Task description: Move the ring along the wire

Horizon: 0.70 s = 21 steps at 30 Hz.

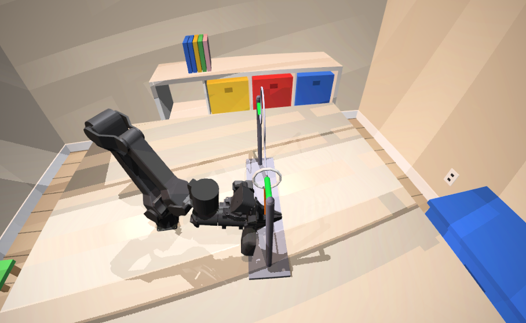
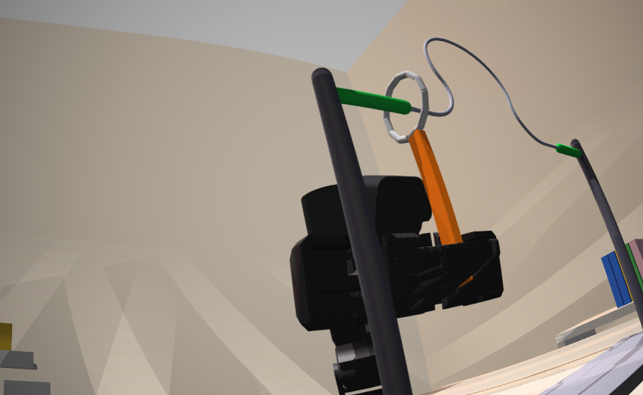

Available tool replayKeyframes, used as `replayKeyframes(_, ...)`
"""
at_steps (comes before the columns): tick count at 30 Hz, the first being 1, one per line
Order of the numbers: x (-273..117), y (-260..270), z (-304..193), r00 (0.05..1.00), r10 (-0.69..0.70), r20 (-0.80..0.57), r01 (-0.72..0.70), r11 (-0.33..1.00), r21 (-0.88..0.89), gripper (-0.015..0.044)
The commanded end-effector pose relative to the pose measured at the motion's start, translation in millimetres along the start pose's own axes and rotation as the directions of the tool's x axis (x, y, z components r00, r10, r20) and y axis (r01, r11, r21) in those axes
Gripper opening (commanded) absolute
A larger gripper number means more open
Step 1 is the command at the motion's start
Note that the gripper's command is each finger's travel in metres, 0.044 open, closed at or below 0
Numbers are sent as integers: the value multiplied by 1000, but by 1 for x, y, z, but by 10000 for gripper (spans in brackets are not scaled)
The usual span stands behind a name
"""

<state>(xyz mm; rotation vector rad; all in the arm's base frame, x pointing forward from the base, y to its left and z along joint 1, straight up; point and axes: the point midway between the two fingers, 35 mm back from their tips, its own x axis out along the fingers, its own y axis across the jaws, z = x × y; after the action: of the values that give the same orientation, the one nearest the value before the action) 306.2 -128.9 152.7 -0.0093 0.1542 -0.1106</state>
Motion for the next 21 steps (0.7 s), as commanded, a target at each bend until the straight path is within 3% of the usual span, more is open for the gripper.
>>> replayKeyframes(1,-1,4,-2,1000,-2,-6,2,1000,8,-150)
replayKeyframes(21,0,33,-1,1000,11,-6,-11,997,72,-150)
